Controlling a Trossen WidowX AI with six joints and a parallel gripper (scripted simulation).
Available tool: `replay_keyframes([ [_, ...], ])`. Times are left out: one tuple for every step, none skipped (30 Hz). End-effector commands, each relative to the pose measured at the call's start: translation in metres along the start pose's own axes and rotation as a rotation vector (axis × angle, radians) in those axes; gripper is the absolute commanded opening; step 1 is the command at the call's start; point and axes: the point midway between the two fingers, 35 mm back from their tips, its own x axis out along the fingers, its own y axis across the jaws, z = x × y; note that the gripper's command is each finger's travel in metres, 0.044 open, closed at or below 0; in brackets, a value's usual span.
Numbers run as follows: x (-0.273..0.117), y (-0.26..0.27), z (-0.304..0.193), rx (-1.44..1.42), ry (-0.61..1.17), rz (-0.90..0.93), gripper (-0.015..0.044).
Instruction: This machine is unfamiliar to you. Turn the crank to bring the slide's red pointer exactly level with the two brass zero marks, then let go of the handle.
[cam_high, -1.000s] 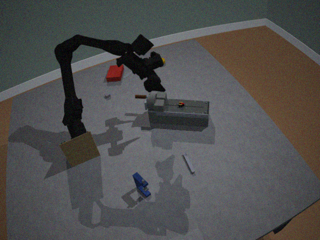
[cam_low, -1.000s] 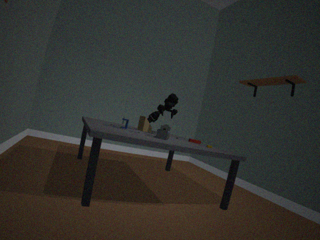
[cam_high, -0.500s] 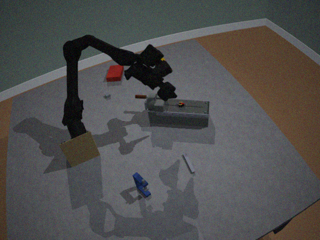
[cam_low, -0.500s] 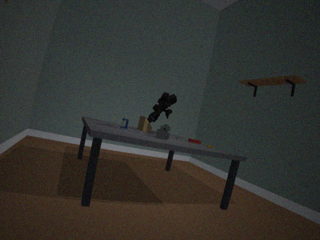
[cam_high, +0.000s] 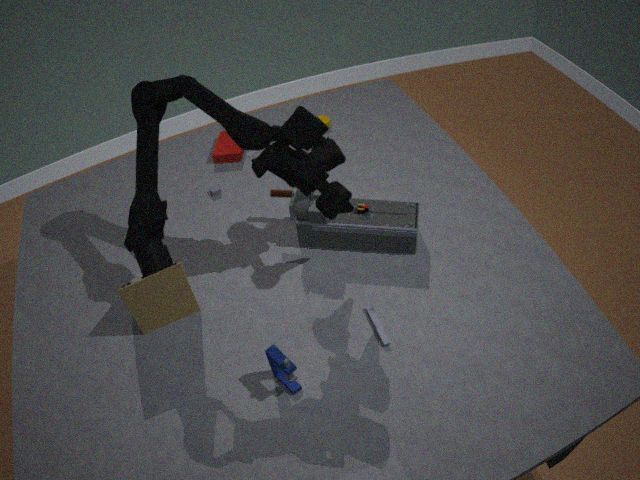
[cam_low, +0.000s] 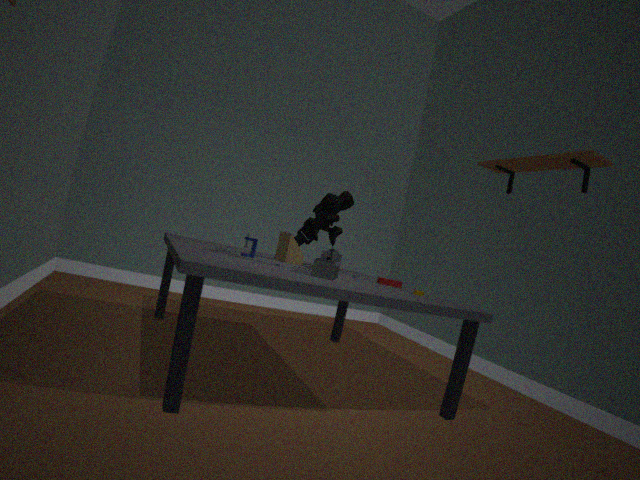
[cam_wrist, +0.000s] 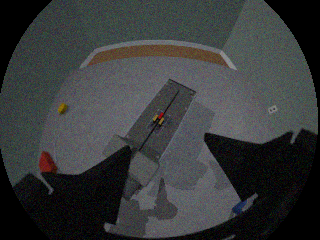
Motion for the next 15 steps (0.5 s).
replay_keyframes([
  [0.000, -0.001, 0.000, 0.004, -0.001, -0.005, 0.0440],
  [0.000, -0.001, 0.000, 0.004, -0.001, -0.005, 0.0440],
  [0.000, -0.001, 0.000, 0.004, -0.001, -0.005, 0.0440],
  [0.000, -0.001, 0.000, 0.004, -0.001, -0.005, 0.0440],
  [0.000, -0.001, 0.000, 0.004, -0.001, -0.005, 0.0440],
  [0.000, -0.001, 0.000, 0.004, -0.001, -0.005, 0.0440],
  [-0.001, -0.001, 0.001, 0.004, 0.000, -0.005, 0.0440],
  [-0.003, -0.001, 0.003, 0.004, 0.000, -0.005, 0.0440],
  [-0.007, -0.002, 0.006, 0.003, 0.000, -0.005, 0.0440],
  [-0.012, -0.002, 0.011, 0.002, 0.001, -0.005, 0.0440],
  [-0.018, -0.003, 0.015, 0.002, 0.001, -0.005, 0.0440],
  [-0.023, -0.003, 0.019, 0.001, 0.001, -0.004, 0.0440],
  [-0.028, -0.004, 0.023, 0.000, 0.001, -0.004, 0.0440],
  [-0.034, -0.004, 0.027, 0.000, 0.001, -0.003, 0.0440],
  [-0.039, -0.004, 0.030, -0.001, 0.000, -0.003, 0.0440],
])
